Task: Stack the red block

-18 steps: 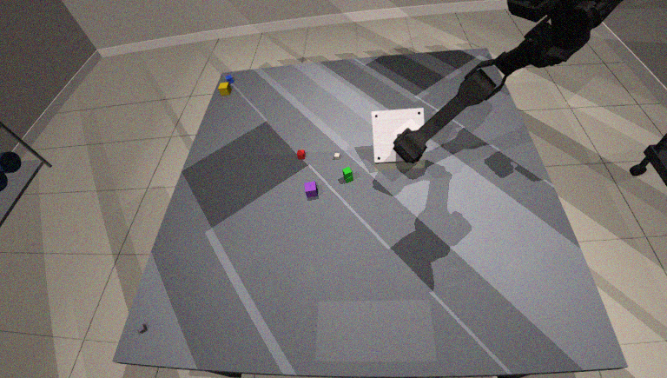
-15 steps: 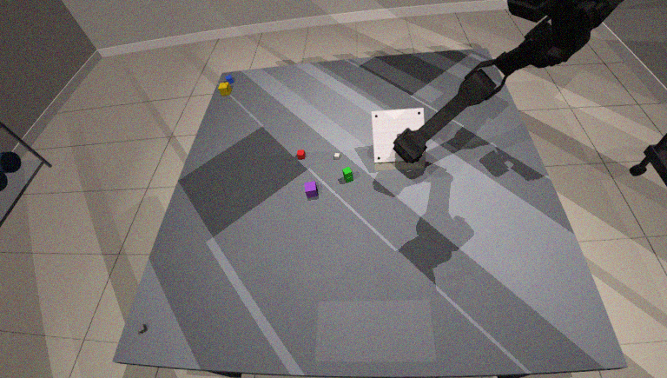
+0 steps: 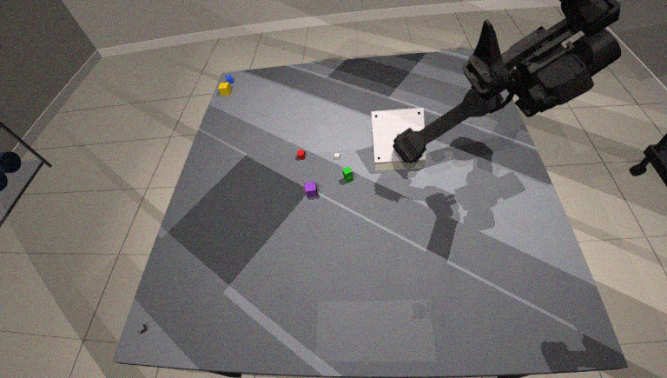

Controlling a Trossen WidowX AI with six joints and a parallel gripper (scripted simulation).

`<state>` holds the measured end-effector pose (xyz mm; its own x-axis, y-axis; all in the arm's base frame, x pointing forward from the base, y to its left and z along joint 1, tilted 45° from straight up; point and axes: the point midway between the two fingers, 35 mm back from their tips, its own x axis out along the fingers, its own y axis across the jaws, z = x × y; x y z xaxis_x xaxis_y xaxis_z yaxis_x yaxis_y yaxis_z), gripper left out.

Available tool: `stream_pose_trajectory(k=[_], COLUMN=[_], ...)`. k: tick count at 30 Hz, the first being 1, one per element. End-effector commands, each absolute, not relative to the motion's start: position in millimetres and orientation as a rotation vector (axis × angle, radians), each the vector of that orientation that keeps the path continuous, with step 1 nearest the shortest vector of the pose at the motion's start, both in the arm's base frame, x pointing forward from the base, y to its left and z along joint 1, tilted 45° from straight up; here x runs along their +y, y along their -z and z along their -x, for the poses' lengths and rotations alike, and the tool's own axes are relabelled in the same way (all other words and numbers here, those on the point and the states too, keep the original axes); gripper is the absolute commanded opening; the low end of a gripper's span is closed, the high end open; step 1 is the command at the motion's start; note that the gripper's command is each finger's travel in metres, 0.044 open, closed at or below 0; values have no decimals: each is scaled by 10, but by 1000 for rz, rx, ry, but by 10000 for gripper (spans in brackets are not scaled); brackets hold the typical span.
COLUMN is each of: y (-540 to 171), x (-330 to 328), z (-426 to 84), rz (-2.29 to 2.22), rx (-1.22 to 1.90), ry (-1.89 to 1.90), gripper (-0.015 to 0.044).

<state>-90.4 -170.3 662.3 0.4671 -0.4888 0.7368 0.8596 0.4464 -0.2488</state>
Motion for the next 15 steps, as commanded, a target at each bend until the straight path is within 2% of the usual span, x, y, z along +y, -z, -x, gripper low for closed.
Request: stream_pose_trajectory(k=[1,11,15], y=[-6751,-6772,-6697], x=[-1310,-409,-294], z=[463,-842,-1197], rz=[794,1003,994], rx=[-609,-546,-509], ry=[851,604,573], gripper=[440,440,440])
